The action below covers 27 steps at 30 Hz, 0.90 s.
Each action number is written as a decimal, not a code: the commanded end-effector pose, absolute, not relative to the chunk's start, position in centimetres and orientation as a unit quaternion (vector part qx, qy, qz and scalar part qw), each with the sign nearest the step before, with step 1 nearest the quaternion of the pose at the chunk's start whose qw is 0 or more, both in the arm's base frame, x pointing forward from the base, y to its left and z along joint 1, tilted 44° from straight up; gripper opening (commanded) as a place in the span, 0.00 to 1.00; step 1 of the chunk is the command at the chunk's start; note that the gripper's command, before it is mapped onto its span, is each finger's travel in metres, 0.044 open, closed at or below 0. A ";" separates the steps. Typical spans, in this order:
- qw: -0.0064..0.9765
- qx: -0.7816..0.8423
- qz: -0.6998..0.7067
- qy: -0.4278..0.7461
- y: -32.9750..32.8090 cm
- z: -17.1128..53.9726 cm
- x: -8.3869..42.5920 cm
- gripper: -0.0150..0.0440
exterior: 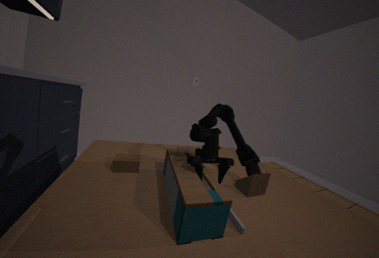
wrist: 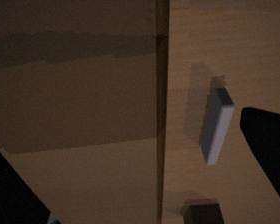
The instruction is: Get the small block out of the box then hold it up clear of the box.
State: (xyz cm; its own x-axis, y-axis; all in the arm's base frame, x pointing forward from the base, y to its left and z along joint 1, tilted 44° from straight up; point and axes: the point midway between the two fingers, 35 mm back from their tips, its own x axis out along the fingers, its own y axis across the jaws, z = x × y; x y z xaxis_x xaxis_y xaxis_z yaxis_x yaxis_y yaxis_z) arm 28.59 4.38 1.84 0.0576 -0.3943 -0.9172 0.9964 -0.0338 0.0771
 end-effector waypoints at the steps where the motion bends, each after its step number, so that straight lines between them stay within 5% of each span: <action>1: 0.593 0.418 -0.586 0.360 4.7 1.3 28.6 0.93; 27: 0.593 0.419 -0.586 0.360 6.7 -0.4 28.8 0.93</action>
